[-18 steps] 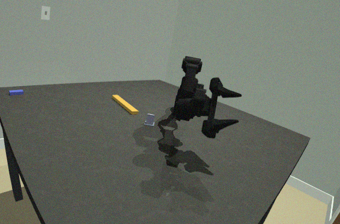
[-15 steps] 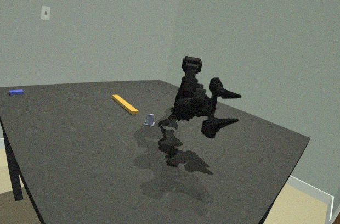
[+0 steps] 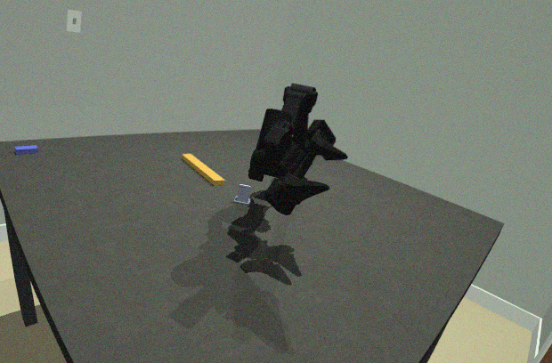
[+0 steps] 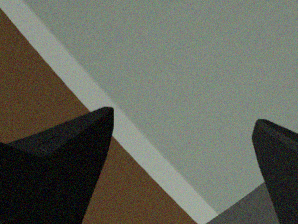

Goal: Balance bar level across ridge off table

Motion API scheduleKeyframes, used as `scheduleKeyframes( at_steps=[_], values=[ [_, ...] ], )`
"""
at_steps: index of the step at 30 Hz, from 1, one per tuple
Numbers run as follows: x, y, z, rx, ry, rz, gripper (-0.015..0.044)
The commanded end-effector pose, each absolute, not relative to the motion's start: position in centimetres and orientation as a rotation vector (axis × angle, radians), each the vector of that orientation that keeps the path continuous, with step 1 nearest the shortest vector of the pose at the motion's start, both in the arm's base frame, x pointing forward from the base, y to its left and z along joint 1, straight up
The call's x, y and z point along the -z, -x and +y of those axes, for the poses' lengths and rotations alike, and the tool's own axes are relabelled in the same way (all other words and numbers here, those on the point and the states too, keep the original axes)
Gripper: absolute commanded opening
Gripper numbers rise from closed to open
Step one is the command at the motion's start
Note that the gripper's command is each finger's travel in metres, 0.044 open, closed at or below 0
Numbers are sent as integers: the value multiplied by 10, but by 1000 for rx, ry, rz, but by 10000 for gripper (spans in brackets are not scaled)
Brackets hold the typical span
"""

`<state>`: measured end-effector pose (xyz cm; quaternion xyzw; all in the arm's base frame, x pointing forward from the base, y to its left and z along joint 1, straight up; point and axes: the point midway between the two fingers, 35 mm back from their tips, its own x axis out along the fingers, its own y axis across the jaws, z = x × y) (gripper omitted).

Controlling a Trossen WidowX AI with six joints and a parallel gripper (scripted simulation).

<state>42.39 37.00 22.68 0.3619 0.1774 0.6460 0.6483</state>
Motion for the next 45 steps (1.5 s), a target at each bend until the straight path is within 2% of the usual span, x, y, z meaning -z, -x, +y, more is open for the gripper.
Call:
scheduleKeyframes(
  at_steps=[1,24,45],
  values=[
    [-225,-443,354,-1391,-775,359,315],
    [-197,-540,220,-890,-362,250,315],
    [-159,-558,75,-557,110,389,315]
  ],
)
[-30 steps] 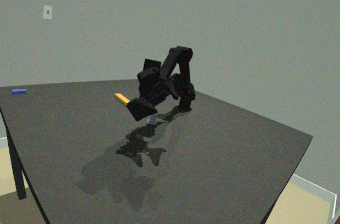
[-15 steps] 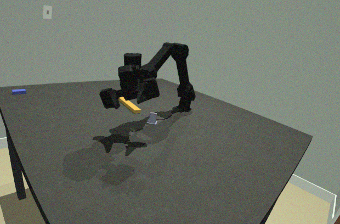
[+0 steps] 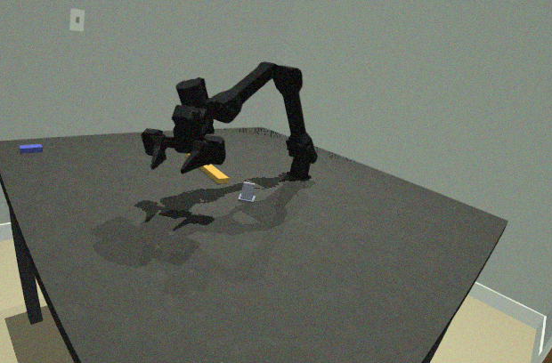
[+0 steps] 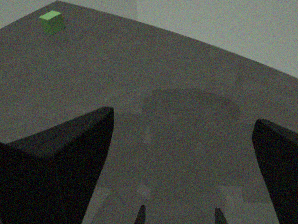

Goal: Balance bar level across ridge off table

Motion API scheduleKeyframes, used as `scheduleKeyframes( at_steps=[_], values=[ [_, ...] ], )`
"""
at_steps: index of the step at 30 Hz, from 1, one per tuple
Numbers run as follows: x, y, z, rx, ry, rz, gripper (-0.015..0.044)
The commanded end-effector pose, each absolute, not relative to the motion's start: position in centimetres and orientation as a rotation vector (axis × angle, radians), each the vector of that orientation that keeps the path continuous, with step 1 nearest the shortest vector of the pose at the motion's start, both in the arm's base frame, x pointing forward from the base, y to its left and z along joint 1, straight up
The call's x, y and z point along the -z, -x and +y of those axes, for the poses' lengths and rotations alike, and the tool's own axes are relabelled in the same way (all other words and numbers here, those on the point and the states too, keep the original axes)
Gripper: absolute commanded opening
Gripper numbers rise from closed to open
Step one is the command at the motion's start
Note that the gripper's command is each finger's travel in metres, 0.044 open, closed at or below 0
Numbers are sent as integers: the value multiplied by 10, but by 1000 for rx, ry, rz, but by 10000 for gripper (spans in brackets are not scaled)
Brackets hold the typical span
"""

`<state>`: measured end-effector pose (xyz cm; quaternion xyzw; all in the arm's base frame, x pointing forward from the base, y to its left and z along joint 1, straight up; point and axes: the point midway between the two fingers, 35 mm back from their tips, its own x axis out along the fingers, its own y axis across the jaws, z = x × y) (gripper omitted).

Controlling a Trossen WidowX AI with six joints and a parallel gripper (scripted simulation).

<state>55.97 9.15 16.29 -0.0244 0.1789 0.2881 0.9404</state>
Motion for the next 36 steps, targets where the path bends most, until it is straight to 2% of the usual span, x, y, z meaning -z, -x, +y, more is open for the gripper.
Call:
scheduleKeyframes(
  at_steps=[1,18,36],
  values=[
    [-158,-557,68,-546,133,400,315],
    [-130,-517,-42,-443,520,647,315],
    [-113,-430,-134,-546,860,967,315]
  ],
)
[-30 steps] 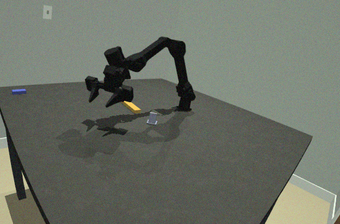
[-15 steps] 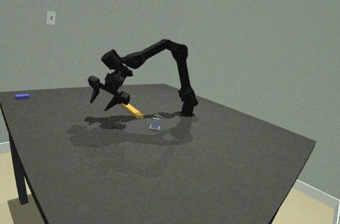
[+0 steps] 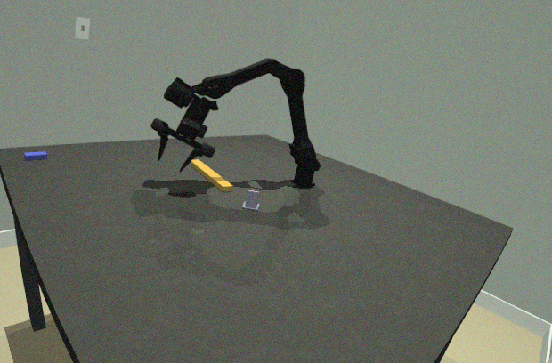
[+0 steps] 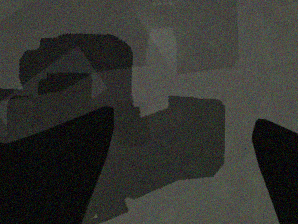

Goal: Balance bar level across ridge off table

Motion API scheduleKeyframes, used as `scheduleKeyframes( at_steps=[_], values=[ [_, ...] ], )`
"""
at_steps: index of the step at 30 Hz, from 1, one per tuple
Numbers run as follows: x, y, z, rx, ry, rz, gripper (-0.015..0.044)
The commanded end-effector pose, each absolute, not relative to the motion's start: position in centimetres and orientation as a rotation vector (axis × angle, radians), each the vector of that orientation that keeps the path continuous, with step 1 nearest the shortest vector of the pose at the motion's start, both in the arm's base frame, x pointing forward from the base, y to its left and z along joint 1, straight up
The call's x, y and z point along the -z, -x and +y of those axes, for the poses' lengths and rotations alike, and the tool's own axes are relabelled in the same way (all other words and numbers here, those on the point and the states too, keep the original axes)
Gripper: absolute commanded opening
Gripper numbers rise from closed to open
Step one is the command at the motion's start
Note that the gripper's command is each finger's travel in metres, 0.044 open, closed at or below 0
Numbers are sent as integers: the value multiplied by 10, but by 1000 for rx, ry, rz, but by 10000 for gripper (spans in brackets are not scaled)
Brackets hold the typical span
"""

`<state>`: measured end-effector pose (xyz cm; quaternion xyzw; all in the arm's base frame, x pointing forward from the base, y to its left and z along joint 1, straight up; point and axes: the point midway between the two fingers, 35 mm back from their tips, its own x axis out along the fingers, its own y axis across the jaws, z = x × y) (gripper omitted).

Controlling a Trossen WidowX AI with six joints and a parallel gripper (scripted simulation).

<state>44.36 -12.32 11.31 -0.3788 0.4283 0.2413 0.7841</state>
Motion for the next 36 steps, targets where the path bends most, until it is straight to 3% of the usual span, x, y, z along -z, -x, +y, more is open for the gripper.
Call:
scheduleKeyframes(
  at_steps=[1,24,36],
  values=[
    [-112,-424,-138,-559,875,985,315],
    [-121,-282,-194,-1026,1098,1277,315],
    [-86,-280,-195,-1045,1101,1280,315]
  ],
)
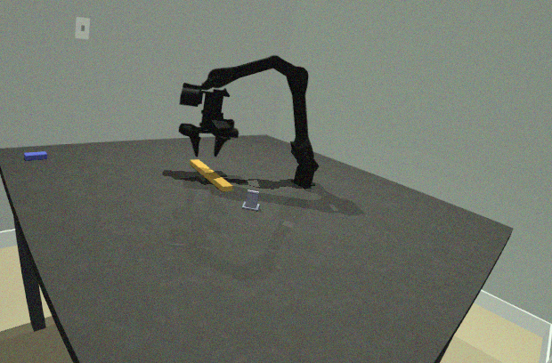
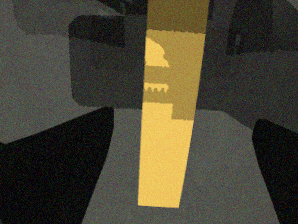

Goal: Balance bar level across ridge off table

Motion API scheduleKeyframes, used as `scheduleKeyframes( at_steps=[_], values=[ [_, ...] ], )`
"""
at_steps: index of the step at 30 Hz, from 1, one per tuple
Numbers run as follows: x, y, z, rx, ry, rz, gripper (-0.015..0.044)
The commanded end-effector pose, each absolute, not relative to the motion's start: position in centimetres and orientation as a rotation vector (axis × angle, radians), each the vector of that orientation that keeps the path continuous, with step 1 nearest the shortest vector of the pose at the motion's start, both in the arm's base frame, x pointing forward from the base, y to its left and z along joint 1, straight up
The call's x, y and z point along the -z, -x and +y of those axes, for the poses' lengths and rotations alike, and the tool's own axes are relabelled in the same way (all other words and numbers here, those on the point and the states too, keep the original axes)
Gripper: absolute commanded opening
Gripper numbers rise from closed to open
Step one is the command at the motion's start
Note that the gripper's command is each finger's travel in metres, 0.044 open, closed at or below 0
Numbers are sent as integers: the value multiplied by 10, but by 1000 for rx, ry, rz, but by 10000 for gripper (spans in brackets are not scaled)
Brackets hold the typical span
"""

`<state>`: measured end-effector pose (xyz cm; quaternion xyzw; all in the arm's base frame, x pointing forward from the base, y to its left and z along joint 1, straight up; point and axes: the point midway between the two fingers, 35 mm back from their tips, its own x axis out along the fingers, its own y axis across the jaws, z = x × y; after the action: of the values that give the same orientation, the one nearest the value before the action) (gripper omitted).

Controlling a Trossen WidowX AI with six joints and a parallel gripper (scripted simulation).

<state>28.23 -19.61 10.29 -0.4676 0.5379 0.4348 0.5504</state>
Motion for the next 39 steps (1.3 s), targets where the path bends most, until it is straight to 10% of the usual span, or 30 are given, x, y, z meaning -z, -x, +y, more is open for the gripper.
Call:
scheduleKeyframes(
  at_steps=[1,39],
  values=[
    [-81,-280,-195,-1045,1100,1280,315],
    [-51,-280,-195,-1044,1095,1278,262]
  ],
)
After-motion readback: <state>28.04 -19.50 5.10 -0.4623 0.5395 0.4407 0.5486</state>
